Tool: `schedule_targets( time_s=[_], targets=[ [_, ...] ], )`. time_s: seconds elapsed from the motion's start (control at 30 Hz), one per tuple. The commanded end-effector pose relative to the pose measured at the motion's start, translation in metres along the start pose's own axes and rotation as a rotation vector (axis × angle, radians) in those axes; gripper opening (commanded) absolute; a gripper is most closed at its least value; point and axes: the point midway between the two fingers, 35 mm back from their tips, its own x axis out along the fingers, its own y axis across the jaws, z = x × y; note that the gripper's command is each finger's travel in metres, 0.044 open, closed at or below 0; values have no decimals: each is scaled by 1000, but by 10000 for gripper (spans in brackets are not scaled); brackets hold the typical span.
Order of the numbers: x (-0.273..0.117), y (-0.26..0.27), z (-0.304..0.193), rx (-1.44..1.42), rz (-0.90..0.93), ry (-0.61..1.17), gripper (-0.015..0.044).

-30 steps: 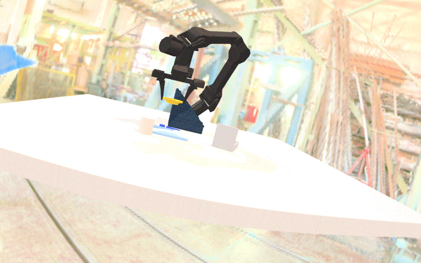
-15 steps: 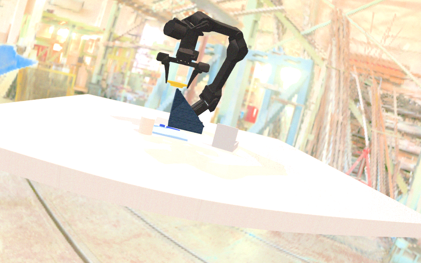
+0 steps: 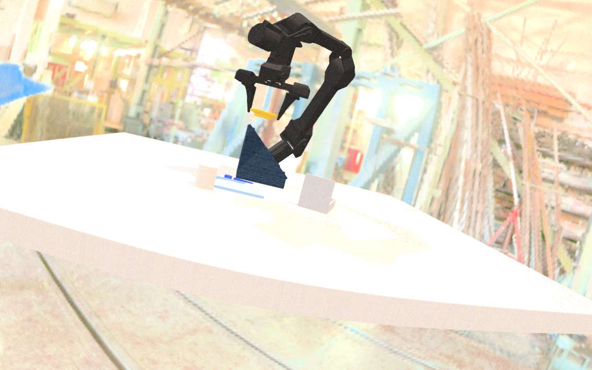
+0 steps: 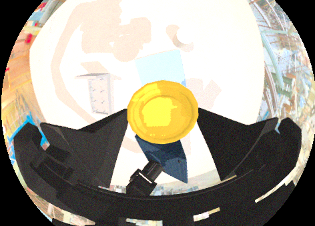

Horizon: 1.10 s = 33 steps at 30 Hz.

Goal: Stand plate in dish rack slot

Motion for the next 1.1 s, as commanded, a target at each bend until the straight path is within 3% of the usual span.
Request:
schedule_targets(
  time_s=[0.0, 1.07],
  targets=[
    [-3, 24, -6, 144, -9, -4, 0],
    [-5, 162, -78, 1247, -19, -82, 0]
  ],
)
